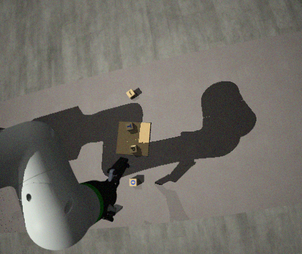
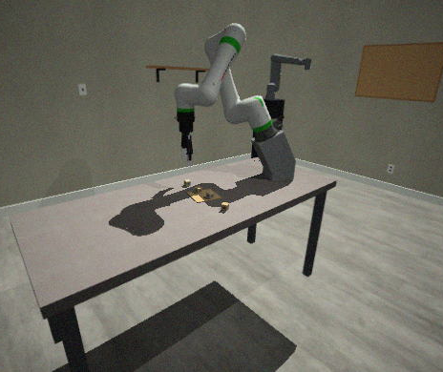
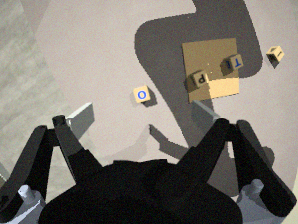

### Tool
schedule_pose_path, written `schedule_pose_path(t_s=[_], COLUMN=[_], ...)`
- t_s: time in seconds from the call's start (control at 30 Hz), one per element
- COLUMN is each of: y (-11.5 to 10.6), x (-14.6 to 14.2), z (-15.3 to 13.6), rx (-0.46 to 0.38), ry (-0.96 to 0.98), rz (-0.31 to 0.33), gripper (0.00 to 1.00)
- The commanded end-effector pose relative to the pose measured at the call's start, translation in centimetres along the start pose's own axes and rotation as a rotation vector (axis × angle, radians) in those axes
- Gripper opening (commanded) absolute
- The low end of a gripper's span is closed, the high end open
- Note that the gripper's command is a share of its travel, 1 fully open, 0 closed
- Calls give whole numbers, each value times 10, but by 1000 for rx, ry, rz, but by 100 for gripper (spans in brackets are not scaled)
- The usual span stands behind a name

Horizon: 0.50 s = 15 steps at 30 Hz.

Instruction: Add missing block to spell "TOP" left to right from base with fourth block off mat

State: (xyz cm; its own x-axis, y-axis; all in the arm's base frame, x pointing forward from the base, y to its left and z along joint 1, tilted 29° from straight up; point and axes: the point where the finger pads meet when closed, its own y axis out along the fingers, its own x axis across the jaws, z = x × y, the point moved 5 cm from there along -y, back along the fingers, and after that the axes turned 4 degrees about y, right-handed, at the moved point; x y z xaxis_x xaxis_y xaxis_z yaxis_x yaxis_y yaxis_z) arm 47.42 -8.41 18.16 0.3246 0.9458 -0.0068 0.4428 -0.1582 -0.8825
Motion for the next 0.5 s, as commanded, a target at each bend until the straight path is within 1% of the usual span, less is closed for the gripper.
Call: schedule_pose_path(t_s=[0.0,0.03,0.1,0.13,0.47], y=[3,3,3,5,11], x=[0,0,0,0,0], z=[0,0,0,0,-1], rx=[-9,-9,-9,-10,-13], ry=[138,169,169,256,536], rz=[10,10,10,10,9], gripper=[100,100,100,100,100])
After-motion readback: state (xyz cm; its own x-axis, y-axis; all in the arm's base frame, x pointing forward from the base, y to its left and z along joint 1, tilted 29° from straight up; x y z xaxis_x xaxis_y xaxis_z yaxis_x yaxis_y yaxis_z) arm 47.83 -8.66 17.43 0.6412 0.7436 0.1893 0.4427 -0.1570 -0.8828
